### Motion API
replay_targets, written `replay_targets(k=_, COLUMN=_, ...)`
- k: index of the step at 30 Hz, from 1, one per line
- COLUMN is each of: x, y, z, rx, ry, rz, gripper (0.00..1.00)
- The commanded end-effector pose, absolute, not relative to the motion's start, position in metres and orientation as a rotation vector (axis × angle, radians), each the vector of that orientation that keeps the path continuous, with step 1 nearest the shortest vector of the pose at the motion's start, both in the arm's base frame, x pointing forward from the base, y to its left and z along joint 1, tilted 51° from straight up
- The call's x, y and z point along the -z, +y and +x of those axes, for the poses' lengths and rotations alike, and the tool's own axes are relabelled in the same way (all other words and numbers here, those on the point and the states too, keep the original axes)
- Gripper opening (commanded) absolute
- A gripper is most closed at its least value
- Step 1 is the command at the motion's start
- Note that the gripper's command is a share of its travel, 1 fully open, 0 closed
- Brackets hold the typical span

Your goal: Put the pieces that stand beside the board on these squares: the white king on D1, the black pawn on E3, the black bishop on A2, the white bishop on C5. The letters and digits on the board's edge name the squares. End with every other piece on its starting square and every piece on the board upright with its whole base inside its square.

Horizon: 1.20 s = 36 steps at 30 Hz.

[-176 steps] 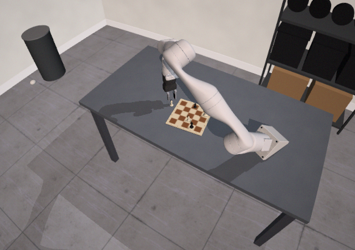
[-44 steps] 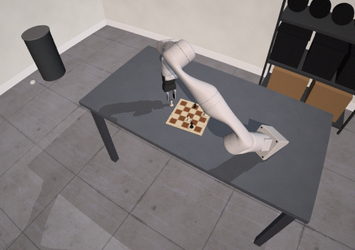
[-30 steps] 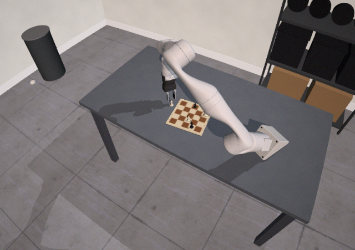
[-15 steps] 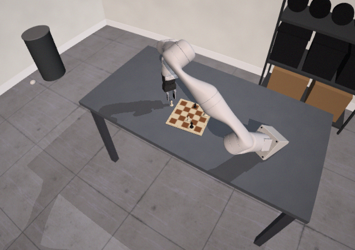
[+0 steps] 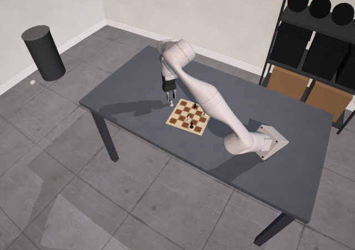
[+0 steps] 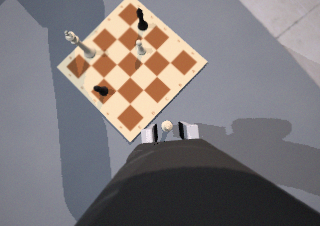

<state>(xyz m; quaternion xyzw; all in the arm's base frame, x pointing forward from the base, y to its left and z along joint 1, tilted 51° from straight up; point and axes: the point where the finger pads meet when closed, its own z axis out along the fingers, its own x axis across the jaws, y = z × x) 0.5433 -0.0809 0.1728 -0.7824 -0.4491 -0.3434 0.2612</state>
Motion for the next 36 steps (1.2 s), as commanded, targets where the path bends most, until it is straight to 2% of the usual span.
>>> replay_targets(k=1, x=-0.174, y=-0.08, z=0.544, rx=0.935, ry=-1.212, rz=-2.117, gripper=0.73)
replay_targets(k=36, x=-0.15, y=-0.053, z=0.556, rx=0.935, ry=-1.212, rz=-2.117, gripper=0.73)
